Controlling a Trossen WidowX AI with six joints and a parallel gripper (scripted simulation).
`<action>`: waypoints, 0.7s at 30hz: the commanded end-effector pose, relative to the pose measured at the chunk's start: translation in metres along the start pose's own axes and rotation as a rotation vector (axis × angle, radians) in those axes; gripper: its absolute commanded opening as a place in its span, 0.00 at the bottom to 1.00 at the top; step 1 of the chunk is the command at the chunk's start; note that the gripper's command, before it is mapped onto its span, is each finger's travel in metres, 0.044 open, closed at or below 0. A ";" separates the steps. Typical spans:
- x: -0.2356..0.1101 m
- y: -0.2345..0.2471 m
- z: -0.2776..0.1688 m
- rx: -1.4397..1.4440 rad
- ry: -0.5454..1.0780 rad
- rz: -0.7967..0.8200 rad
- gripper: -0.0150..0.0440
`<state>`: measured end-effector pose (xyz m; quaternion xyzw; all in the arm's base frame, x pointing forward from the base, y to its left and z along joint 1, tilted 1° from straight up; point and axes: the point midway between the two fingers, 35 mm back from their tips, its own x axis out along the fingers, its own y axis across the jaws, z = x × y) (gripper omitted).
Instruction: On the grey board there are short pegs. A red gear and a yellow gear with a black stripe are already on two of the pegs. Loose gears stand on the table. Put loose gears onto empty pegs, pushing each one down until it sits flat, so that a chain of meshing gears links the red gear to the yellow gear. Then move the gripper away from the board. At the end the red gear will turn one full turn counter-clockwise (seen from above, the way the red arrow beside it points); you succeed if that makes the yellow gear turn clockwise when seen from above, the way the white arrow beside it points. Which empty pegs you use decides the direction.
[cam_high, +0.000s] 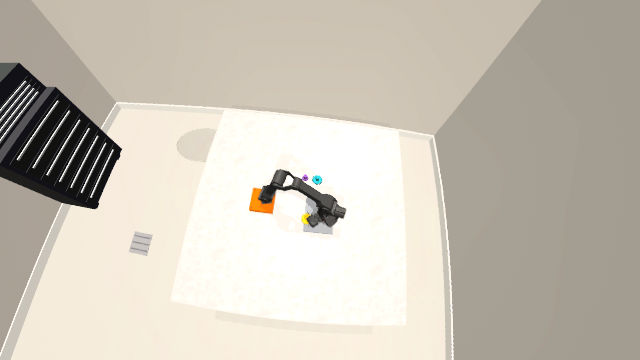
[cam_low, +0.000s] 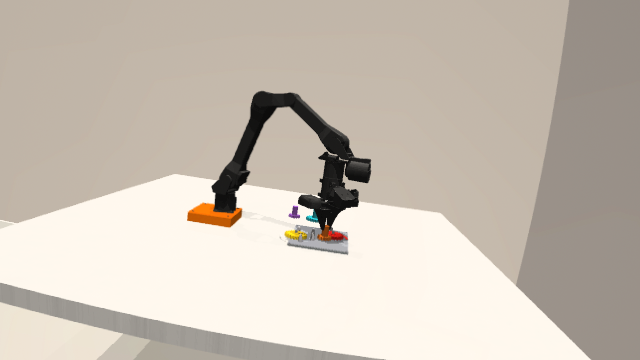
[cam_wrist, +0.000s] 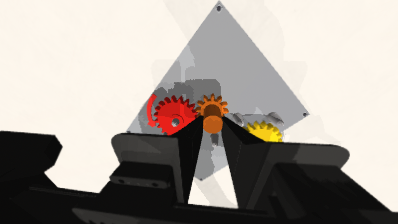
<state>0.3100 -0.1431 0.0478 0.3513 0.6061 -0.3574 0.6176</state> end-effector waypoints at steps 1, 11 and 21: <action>0.001 0.000 0.001 -0.028 -0.002 -0.002 0.25; 0.001 0.000 0.001 0.092 -0.002 -0.001 0.48; -0.033 0.001 0.002 0.201 -0.002 -0.001 0.49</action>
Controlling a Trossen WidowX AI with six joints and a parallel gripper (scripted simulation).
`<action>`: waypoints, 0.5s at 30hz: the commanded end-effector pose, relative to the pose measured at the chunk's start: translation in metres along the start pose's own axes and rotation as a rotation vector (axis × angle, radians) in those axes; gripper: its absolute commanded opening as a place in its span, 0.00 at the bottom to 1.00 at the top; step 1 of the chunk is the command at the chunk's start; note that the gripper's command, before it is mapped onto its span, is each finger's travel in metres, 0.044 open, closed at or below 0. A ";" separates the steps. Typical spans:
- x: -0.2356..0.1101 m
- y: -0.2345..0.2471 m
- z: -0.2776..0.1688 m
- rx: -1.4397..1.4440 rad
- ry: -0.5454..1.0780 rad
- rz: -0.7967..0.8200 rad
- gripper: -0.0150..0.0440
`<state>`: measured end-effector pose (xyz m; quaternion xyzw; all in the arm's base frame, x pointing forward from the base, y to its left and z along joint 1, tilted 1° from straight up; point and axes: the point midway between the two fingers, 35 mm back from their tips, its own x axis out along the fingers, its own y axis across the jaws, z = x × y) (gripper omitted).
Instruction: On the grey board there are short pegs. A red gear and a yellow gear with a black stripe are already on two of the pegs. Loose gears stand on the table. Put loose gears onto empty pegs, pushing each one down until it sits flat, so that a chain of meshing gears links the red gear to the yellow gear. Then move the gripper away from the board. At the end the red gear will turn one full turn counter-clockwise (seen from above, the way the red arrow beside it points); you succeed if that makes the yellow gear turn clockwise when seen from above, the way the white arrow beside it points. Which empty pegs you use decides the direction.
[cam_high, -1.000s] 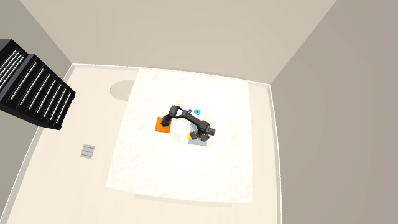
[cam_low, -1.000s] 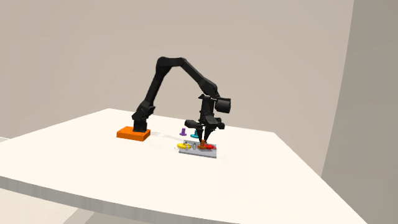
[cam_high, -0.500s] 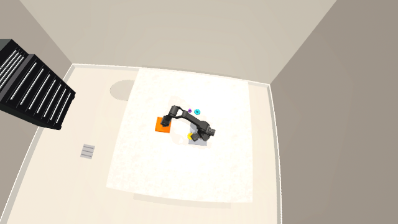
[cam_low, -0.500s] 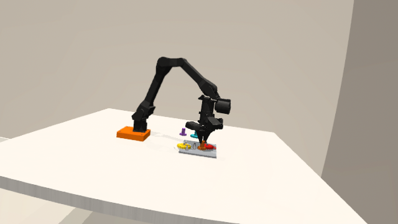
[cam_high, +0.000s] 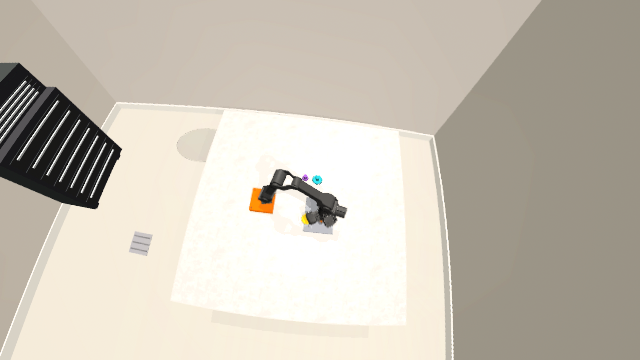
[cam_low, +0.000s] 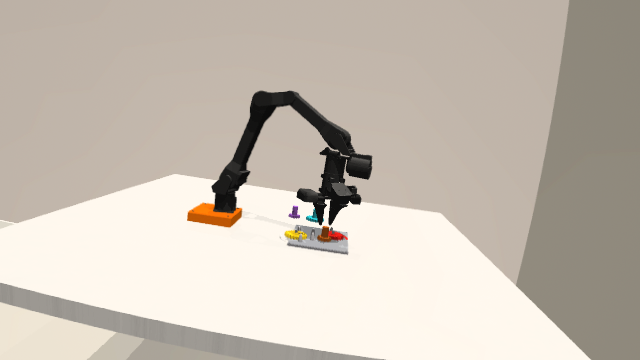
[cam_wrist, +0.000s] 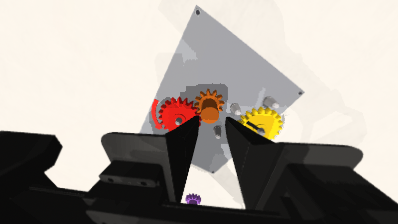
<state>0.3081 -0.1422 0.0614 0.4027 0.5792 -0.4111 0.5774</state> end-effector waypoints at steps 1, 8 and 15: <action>-0.027 0.002 0.002 0.035 -0.015 0.014 0.49; -0.025 0.021 -0.036 -0.056 -0.009 0.014 0.67; -0.026 0.049 -0.143 -0.290 -0.004 0.018 0.98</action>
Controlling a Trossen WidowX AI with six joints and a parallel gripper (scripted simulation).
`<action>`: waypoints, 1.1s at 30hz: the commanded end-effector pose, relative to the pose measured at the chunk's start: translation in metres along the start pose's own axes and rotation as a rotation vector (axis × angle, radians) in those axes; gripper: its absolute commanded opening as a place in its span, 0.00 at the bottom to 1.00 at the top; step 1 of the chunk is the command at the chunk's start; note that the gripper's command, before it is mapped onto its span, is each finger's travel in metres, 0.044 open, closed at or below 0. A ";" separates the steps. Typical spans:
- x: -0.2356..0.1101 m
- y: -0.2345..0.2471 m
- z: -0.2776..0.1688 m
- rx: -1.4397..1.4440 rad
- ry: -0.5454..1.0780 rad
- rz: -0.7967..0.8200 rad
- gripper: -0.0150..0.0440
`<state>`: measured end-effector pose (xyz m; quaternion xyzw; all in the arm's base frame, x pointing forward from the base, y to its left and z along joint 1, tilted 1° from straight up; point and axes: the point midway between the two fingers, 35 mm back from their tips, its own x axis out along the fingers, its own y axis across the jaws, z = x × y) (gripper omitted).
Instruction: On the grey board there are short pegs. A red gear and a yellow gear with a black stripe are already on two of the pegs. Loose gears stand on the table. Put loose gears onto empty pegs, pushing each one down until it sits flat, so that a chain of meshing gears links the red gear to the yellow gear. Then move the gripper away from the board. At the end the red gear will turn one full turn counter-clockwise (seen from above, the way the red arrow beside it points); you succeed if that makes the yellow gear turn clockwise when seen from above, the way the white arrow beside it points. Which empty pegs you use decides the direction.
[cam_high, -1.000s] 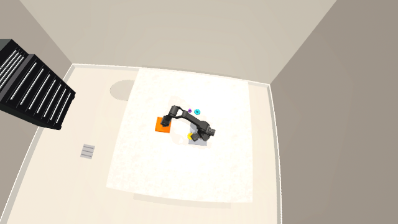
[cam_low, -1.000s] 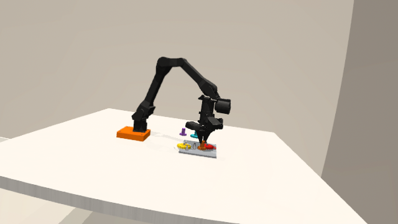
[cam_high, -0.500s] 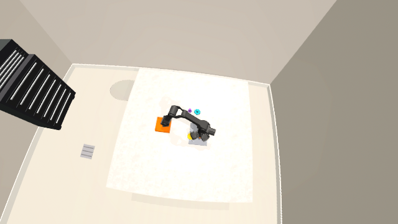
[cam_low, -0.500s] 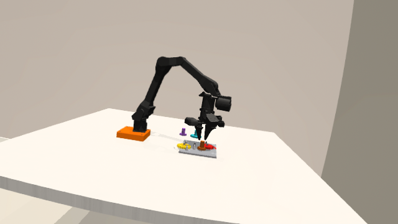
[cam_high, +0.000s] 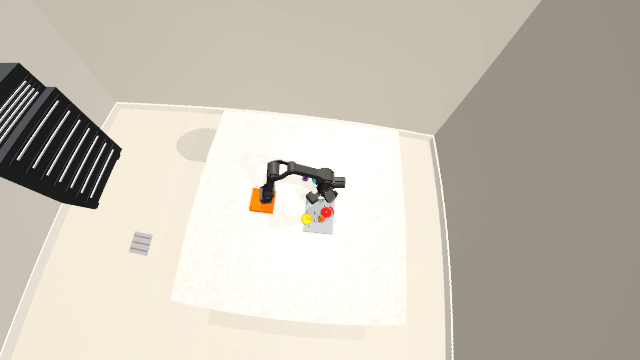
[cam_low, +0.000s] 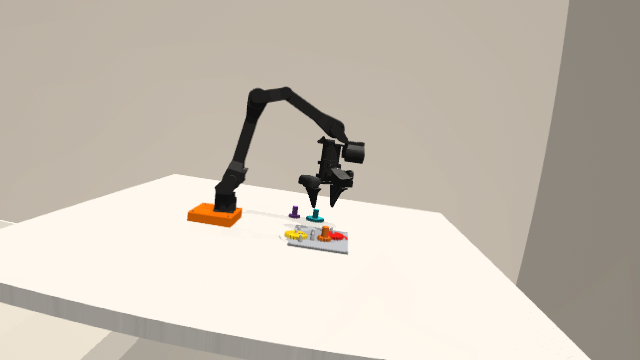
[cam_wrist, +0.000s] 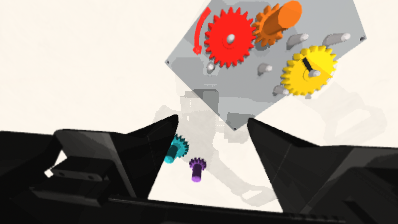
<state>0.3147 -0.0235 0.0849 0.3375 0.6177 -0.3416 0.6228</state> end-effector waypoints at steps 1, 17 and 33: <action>-0.002 0.014 -0.047 -0.098 0.003 0.008 1.00; 0.013 0.021 -0.166 -0.360 0.011 0.011 1.00; 0.040 0.022 -0.166 -0.360 0.011 0.011 1.00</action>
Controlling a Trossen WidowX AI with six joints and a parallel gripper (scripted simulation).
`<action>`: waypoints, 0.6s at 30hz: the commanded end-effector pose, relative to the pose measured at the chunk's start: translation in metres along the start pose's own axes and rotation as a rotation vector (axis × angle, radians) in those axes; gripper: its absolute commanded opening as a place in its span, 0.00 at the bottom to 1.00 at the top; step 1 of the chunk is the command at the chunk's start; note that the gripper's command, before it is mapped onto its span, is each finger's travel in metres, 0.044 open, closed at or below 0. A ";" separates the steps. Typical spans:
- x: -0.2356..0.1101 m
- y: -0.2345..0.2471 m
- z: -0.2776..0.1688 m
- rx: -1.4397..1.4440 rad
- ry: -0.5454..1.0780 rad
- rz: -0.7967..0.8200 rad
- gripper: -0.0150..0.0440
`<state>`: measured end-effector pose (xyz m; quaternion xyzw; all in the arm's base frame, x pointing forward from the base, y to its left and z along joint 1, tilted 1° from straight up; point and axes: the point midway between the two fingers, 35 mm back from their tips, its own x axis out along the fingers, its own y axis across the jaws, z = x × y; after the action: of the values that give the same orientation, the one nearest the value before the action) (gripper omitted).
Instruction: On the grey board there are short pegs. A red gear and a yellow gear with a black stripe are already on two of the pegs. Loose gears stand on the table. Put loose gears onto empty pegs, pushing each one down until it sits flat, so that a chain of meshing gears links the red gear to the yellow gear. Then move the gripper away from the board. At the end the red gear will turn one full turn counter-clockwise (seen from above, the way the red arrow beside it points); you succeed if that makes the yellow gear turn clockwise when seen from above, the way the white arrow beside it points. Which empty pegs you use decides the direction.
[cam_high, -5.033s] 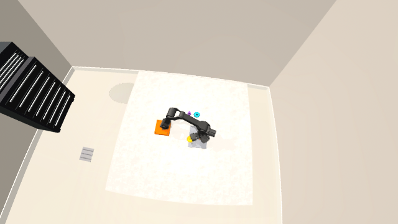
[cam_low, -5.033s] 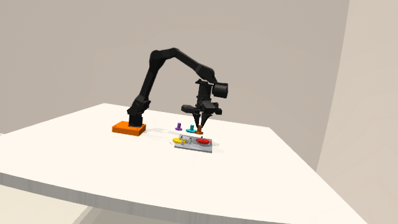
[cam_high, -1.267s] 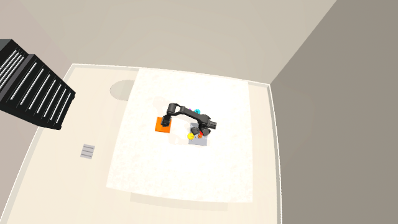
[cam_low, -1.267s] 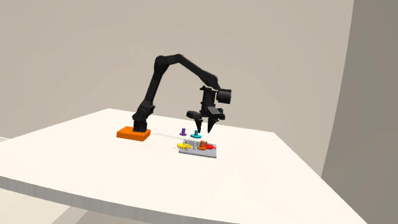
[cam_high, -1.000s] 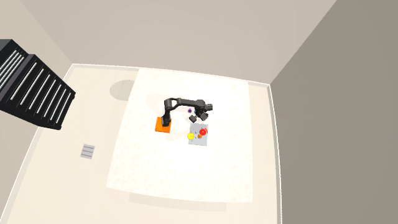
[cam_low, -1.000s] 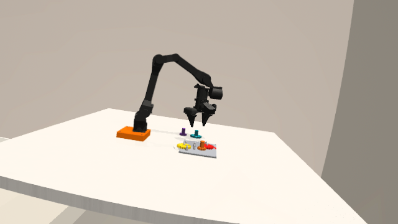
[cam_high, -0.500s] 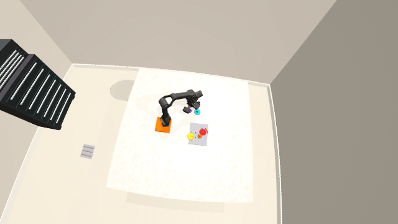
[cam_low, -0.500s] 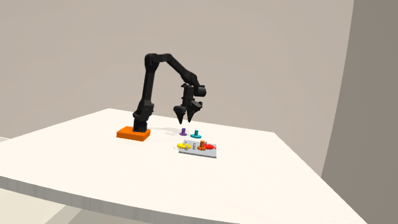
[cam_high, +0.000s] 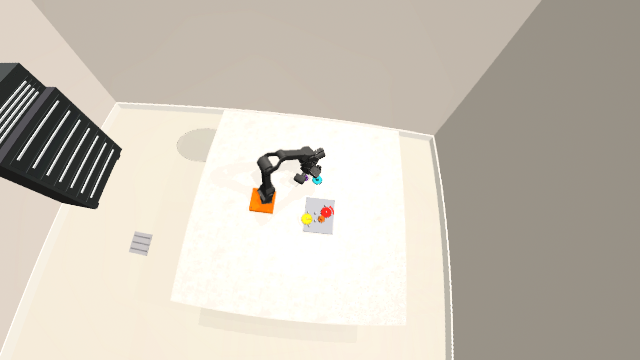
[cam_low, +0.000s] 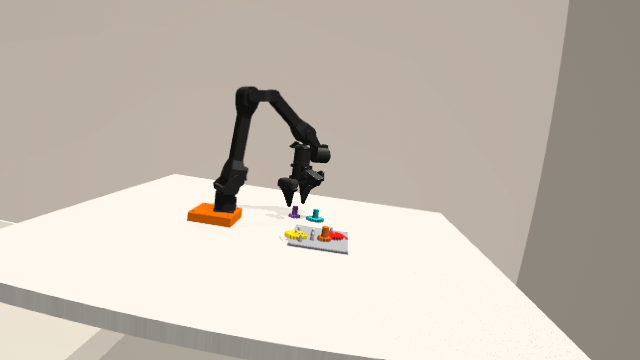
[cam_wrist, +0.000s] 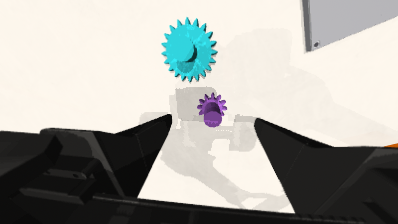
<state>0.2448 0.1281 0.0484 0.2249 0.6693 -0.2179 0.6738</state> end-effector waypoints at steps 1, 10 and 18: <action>0.007 -0.001 -0.001 0.005 0.004 -0.004 1.00; 0.016 -0.001 -0.001 0.005 0.004 -0.004 1.00; 0.016 -0.001 -0.001 0.005 0.004 -0.004 0.64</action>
<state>0.2433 0.1276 0.0331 0.2232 0.6708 -0.2195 0.6724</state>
